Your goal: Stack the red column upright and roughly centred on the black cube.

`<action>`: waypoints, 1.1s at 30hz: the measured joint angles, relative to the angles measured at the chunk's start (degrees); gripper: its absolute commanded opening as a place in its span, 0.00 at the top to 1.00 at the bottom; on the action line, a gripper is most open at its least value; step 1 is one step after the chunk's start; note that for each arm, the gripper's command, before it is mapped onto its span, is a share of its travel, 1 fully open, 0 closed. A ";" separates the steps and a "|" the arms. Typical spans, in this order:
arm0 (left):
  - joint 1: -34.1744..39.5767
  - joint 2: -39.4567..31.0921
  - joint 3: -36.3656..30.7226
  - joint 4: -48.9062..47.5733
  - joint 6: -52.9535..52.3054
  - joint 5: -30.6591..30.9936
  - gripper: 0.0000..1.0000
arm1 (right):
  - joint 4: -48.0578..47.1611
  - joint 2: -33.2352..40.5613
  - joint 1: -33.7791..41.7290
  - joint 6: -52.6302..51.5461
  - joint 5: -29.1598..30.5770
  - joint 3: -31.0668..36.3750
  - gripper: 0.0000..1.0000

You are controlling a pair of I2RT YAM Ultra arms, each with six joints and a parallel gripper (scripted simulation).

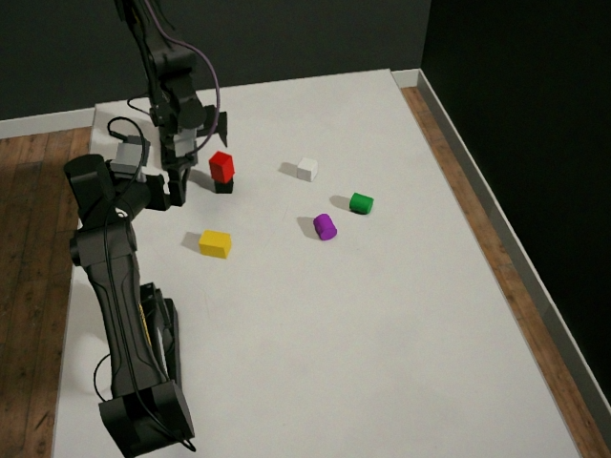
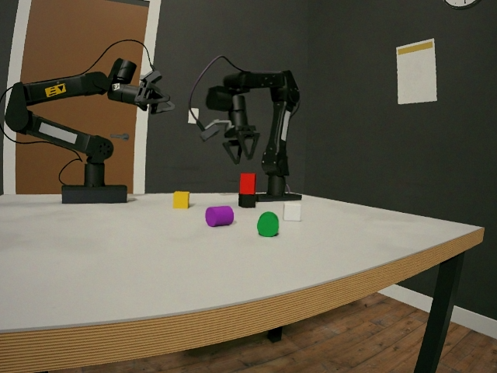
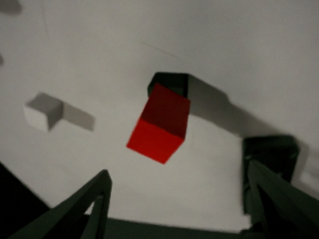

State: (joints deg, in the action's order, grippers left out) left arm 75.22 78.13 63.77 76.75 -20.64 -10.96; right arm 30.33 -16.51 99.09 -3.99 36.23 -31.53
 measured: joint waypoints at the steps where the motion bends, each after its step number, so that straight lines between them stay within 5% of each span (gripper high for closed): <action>1: -0.70 -1.79 -1.11 -0.74 1.33 0.61 0.00 | 0.00 0.00 0.00 0.00 0.00 0.00 0.00; 22: -13.42 -35.34 -21.88 -14.45 25.46 12.17 0.00 | 0.00 0.00 0.00 0.00 0.00 0.00 0.00; 33: -14.71 -40.19 -25.09 -16.31 29.27 13.38 0.00 | 0.00 0.00 0.00 0.00 0.00 0.00 0.00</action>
State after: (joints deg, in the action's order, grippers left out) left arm 60.51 37.93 38.68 60.45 8.62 2.42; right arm 30.33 -16.51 99.09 -3.99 36.23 -31.53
